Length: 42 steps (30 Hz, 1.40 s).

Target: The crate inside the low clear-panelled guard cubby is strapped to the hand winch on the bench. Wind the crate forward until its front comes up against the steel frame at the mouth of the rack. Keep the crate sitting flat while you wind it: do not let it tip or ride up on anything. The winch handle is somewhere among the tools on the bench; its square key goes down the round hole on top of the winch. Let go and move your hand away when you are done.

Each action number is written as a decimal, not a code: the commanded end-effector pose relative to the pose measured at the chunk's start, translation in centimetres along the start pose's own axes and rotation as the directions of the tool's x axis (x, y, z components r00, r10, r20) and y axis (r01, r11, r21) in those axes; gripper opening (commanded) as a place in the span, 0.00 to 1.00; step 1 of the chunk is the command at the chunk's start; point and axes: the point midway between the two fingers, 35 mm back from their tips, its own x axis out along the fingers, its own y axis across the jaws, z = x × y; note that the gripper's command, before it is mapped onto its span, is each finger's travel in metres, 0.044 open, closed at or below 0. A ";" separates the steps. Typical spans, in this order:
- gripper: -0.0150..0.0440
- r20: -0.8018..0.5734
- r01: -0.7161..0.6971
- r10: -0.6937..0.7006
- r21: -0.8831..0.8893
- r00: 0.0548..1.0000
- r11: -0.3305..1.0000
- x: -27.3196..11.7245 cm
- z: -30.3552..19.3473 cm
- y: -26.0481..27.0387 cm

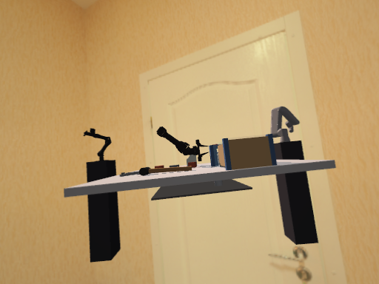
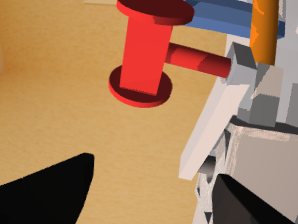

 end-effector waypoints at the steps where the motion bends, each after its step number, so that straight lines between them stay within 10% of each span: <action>1: 0.66 -0.001 0.013 -0.013 -0.008 1.000 1.000 0.0 0.3 2.1; 29: 0.71 0.008 -0.006 0.006 -0.012 1.000 1.000 0.4 0.5 9.0; 36: 1.00 -0.170 0.316 -0.283 0.211 0.944 0.925 4.3 1.6 9.1; 42: 1.00 -0.268 0.620 -0.559 0.328 0.785 0.713 7.2 1.8 9.1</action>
